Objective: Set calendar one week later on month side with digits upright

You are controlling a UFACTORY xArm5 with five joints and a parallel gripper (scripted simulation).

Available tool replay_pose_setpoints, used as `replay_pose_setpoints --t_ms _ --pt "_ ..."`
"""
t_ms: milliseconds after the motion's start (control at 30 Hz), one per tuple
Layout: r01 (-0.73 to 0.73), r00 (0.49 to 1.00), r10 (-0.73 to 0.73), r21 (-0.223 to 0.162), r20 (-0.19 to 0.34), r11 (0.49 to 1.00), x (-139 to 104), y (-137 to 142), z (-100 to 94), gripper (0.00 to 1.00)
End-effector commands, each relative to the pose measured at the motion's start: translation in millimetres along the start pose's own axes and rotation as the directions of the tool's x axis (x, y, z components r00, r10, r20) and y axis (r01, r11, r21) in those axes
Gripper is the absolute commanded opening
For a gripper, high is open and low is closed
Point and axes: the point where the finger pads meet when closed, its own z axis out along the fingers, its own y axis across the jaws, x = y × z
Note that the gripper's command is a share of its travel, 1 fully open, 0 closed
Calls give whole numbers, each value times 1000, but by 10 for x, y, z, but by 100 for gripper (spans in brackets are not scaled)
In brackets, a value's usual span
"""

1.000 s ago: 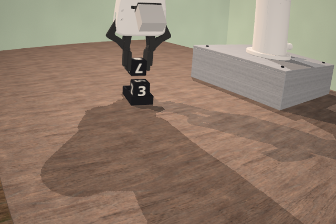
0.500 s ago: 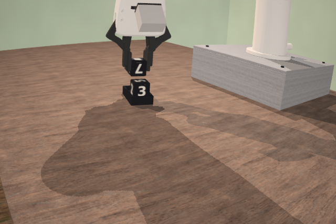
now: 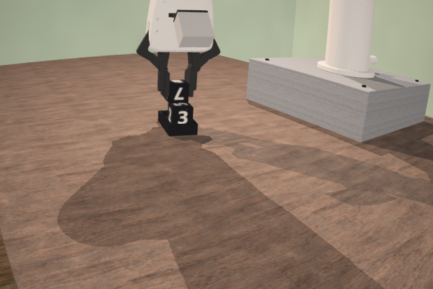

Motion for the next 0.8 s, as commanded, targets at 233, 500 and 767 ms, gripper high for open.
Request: replay_pose_setpoints --t_ms 233,500,767 --pt "0 1000 0 -3 0 1000 2 14 84 29" --pt "0 1000 0 -3 0 1000 2 14 126 29" --pt "0 1000 0 -3 0 1000 2 14 153 29"
